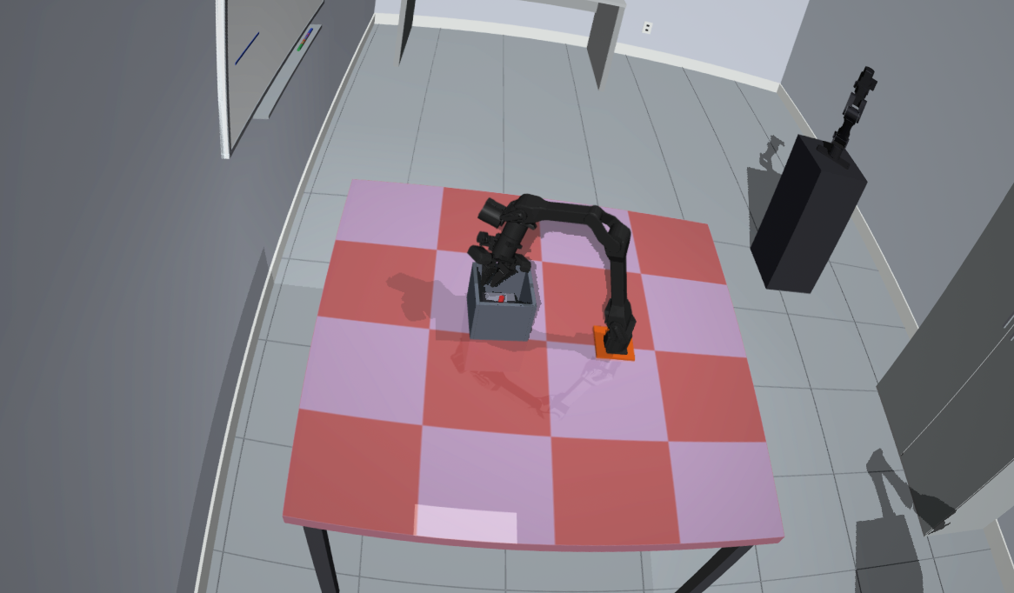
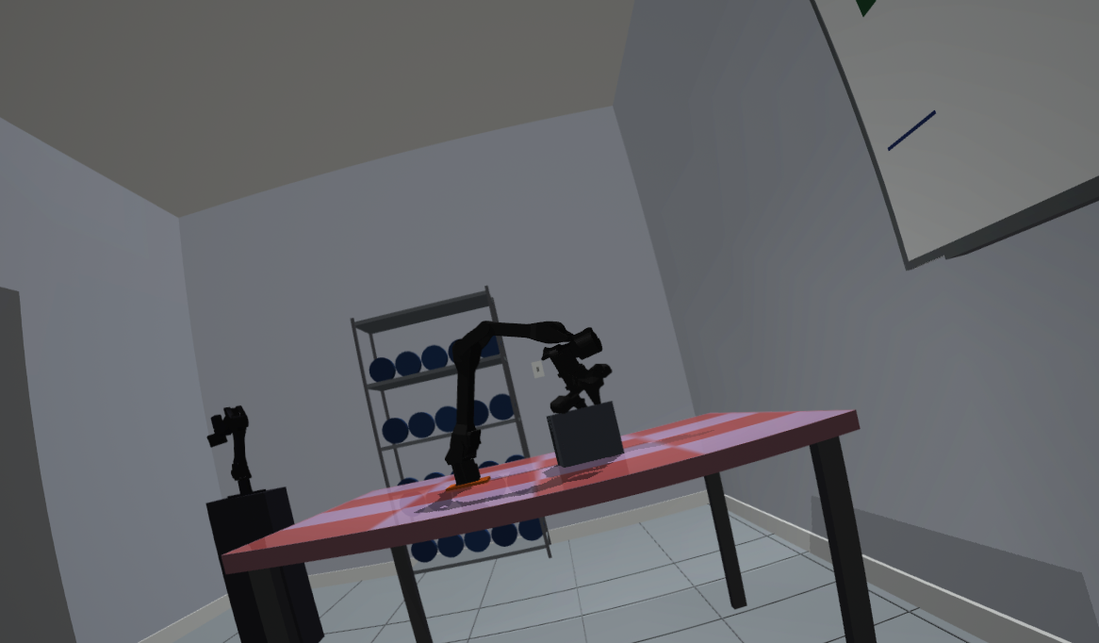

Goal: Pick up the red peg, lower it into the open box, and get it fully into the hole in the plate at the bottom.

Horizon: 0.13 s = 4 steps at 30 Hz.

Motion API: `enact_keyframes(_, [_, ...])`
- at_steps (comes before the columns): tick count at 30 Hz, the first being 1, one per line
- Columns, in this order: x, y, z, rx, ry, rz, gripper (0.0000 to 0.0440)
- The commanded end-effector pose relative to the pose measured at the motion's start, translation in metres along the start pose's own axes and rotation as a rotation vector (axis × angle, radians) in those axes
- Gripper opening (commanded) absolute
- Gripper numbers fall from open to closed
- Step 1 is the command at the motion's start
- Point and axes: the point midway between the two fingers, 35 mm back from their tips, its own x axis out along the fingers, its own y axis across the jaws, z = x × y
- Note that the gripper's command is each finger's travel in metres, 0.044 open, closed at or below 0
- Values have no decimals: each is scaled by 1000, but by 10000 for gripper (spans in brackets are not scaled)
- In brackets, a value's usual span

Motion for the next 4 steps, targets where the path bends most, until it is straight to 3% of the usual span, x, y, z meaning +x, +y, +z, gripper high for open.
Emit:
enact_keyframes(1, [5,4,2,-15,27,24,148])
enact_keyframes(4, [2,7,5,-29,32,45,147])
